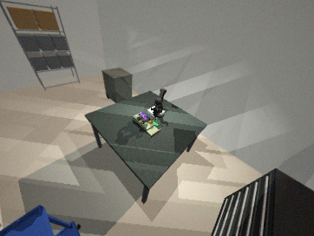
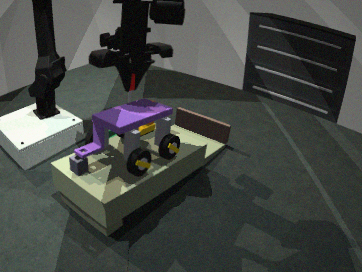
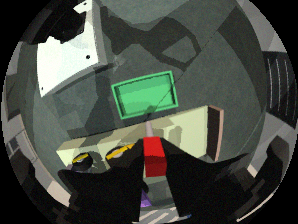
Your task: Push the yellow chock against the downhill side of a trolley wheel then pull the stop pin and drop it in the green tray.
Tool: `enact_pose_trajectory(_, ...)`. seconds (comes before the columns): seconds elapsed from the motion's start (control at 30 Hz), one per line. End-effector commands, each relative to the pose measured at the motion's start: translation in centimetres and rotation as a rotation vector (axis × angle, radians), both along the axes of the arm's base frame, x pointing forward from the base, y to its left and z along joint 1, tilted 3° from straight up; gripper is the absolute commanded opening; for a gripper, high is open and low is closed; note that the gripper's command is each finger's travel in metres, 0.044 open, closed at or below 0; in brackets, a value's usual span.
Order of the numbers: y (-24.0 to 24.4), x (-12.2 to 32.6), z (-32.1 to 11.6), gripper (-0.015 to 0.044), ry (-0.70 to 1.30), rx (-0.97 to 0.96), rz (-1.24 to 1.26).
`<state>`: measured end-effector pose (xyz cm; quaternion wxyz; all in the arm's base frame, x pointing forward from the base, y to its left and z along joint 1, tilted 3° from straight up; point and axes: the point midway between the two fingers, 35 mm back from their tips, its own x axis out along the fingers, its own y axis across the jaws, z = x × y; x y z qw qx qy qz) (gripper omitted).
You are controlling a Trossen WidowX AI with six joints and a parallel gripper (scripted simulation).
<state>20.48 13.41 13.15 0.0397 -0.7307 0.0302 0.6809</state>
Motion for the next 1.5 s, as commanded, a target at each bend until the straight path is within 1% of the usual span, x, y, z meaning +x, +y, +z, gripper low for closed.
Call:
enact_pose_trajectory(0.0,-0.1,-0.1,0.0,0.0000,0.003,0.015,0.112)
enact_pose_trajectory(0.17,-0.2,-0.1,0.0,0.0000,0.001,0.027,0.216)
enact_pose_trajectory(0.37,-0.2,-0.2,-0.1,0.0000,0.001,0.027,0.216)
enact_pose_trajectory(0.67,-0.4,-2.4,-2.1,0.0000,0.004,0.026,0.216)
enact_pose_trajectory(0.83,-0.4,-2.6,-2.2,0.0000,0.005,0.030,0.216)
enact_pose_trajectory(1.13,0.5,-2.4,-4.4,0.0000,0.004,0.180,0.225)
enact_pose_trajectory(1.47,2.2,-2.3,-7.4,0.0000,0.003,0.201,0.227)
